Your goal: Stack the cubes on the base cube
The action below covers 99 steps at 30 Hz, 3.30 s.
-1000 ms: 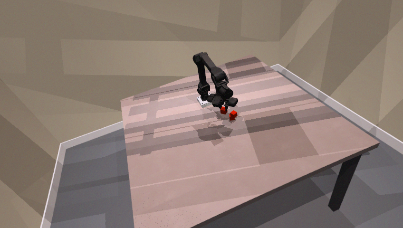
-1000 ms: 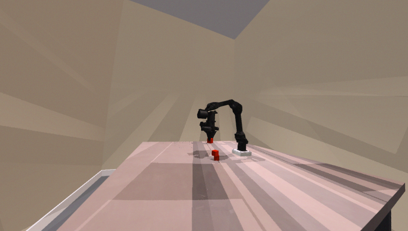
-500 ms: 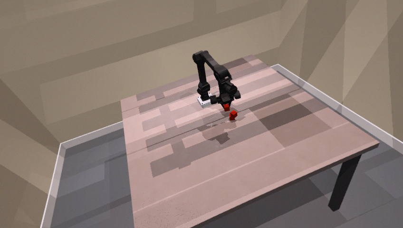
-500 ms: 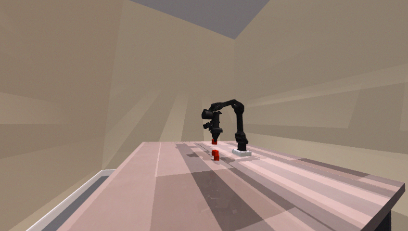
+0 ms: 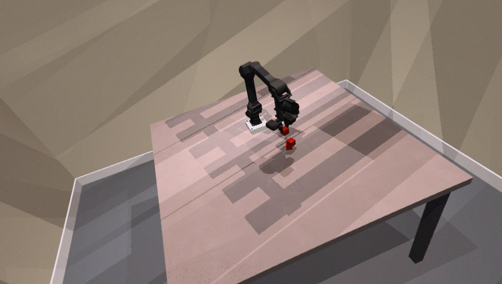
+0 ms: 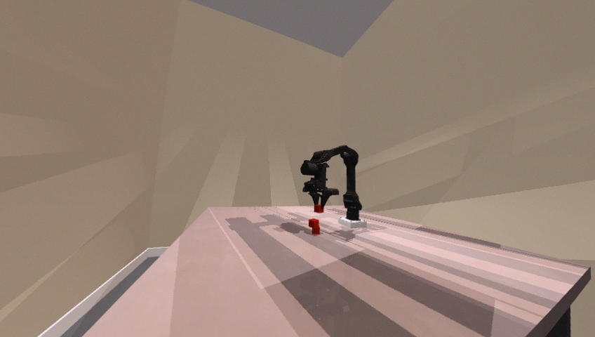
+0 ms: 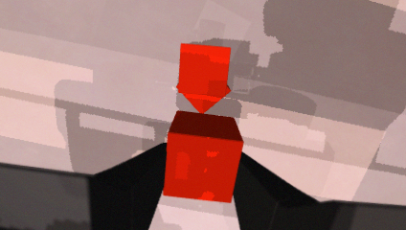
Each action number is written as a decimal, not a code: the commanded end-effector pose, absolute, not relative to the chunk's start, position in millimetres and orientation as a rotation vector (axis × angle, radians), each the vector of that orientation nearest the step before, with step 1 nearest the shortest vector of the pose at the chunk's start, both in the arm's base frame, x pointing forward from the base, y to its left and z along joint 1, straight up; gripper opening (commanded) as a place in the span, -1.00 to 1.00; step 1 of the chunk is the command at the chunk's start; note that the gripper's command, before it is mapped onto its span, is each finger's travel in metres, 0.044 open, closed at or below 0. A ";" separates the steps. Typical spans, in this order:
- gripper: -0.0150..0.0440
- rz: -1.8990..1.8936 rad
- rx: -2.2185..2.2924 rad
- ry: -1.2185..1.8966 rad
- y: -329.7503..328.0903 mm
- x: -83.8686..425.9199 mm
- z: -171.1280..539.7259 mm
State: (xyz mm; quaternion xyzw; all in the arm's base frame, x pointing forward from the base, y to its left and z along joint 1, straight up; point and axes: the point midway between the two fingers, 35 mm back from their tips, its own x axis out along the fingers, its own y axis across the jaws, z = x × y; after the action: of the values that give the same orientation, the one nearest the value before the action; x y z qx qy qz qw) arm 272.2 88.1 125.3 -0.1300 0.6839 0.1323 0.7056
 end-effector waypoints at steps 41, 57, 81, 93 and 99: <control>-0.14 0.334 -0.336 1.511 88.3 271.2 66.1; -0.14 0.332 -0.333 1.511 88.3 271.3 63.3; 0.20 0.332 -0.329 1.513 88.7 270.6 73.7; 0.20 0.332 -0.329 1.513 88.6 270.1 89.2; 0.20 0.332 -0.329 1.513 88.6 269.9 97.4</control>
State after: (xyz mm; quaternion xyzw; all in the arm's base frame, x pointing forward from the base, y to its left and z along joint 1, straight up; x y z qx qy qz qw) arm 268.2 87.9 90.6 -0.1482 0.6836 0.1490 0.6990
